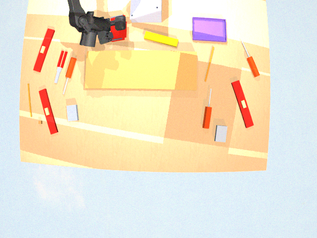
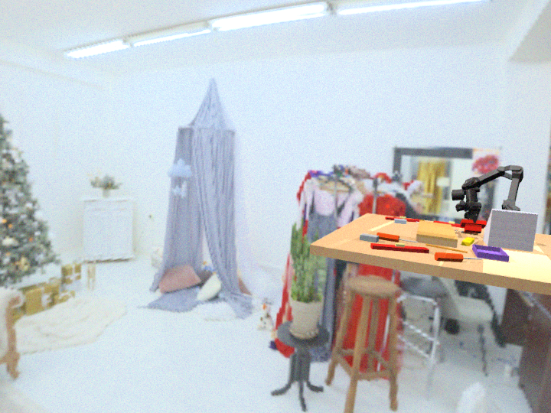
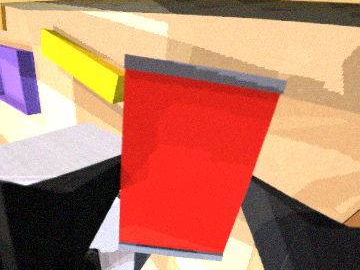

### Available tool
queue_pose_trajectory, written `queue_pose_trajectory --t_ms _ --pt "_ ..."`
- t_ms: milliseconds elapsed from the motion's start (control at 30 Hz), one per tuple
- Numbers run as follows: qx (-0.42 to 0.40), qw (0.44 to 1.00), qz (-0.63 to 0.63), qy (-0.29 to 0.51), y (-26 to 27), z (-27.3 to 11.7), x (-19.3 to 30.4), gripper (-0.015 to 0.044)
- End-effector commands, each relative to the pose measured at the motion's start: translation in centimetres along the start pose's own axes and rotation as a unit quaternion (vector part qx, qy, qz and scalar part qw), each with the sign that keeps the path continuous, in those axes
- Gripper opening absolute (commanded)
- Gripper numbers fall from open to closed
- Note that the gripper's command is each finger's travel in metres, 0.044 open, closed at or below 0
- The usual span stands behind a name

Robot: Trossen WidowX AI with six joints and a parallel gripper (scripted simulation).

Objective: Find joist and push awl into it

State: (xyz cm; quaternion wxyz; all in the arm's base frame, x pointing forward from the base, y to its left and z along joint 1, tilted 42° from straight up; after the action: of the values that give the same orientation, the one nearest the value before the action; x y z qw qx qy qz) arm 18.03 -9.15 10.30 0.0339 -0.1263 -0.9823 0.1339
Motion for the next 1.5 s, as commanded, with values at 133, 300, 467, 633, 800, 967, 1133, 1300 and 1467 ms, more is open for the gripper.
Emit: queue_pose_trajectory --t_ms 133,300,467,633,800,967,1133,1300,1467 --pt "-0.028 1.000 -0.005 -0.001 -0.2 -0.2 -0.2 0.0000" --pt "-0.042 0.999 -0.006 -0.001 -0.3 -0.3 -0.2 0.0000" --pt "-0.050 0.999 -0.007 0.001 -0.4 -0.3 -0.2 0.0000" --pt "-0.065 0.998 -0.010 0.007 -0.5 -0.2 -0.2 0.0000" --pt "-0.081 0.997 -0.012 0.012 -0.7 -0.2 -0.3 0.0000" --pt "-0.097 0.995 -0.014 0.016 -0.8 -0.1 -0.3 0.0000" --pt "-0.114 0.993 -0.016 0.020 -0.9 -0.1 -0.3 0.0000" --pt "-0.130 0.991 -0.018 0.023 -1.1 -0.1 -0.3 0.0000" --pt "-0.147 0.989 -0.019 0.025 -1.3 0.0 -0.4 0.0000"
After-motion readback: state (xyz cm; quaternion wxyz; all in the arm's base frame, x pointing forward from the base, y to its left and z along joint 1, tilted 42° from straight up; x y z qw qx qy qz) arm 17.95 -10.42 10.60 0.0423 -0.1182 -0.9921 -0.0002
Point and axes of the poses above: the point midway between the two fingers, 35 mm back from their tips, its own z axis out along the fingers, its own y axis across the jaws, x = y × z, the point moved 2 cm from there along -z, back along the fingers, and after that the axes turned 11 degrees about z, right-handed, at the moved point
